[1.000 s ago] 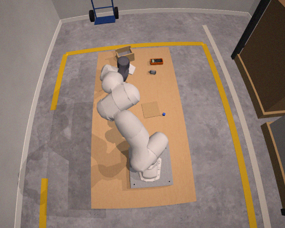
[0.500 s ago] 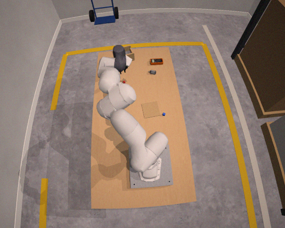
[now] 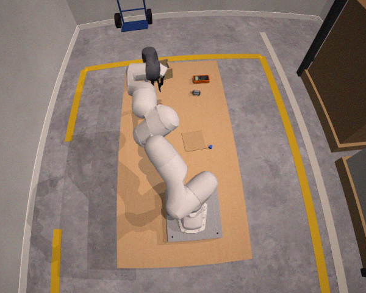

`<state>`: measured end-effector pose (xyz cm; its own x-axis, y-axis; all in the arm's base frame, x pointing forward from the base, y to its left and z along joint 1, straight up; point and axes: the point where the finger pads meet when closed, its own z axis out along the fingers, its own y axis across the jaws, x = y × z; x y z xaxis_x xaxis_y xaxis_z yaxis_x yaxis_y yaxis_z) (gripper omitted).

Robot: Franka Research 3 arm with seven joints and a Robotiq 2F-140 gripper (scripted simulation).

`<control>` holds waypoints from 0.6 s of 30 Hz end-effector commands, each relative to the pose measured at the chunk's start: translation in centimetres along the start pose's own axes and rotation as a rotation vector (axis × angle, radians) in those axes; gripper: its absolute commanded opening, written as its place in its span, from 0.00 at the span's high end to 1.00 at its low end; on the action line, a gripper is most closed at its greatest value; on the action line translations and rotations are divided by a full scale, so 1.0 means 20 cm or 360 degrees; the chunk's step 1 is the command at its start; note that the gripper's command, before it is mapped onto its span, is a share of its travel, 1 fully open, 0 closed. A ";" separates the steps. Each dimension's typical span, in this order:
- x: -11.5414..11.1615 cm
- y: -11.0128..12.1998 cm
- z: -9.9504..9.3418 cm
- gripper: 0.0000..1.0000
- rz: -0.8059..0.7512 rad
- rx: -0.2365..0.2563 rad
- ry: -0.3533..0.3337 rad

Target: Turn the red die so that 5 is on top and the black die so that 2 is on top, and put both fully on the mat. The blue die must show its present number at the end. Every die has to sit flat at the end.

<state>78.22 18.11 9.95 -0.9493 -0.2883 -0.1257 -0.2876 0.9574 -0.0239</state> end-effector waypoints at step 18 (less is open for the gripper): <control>0.11 0.03 0.03 0.00 0.0099 -0.0034 0.0211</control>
<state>76.45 18.05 9.15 -0.9681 -0.2504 -0.0097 -0.2504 0.9681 -0.0035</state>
